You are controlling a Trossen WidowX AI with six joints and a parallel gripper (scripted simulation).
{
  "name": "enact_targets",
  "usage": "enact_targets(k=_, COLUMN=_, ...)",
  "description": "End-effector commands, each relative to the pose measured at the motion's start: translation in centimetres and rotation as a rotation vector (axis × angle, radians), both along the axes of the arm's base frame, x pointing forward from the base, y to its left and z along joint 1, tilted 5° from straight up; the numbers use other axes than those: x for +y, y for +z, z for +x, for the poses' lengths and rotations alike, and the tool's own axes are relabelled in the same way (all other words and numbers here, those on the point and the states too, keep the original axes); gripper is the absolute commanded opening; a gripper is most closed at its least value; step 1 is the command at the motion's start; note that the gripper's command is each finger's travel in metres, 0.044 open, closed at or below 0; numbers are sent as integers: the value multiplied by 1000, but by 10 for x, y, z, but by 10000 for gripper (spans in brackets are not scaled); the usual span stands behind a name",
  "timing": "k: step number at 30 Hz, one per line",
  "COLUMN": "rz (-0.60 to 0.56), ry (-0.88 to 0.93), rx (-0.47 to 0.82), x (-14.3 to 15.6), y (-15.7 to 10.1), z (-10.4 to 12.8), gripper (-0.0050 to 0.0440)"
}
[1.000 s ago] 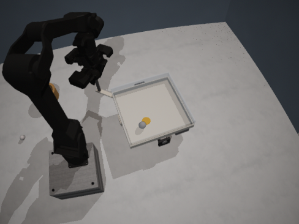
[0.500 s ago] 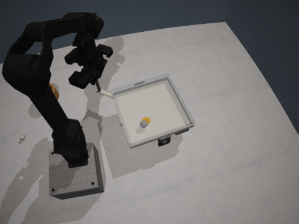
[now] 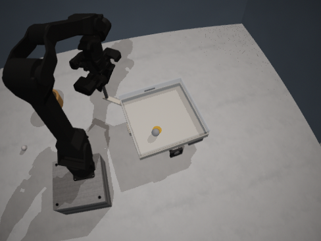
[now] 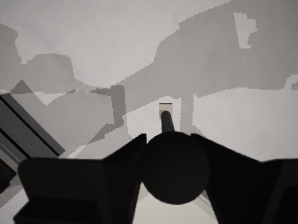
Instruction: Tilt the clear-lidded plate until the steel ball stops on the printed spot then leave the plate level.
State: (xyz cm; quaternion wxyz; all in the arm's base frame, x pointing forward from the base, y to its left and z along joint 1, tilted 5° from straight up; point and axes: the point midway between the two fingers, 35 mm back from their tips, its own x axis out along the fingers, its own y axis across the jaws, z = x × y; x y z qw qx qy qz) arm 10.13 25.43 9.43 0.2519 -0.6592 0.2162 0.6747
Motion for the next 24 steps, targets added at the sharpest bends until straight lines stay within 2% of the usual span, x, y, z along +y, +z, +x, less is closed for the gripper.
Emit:
enact_targets(k=1, rz=-2, ry=2, rx=1, x=0, y=0, z=-1, gripper=150)
enact_targets(k=24, rz=-4, ry=2, rx=3, x=0, y=0, z=0, gripper=150)
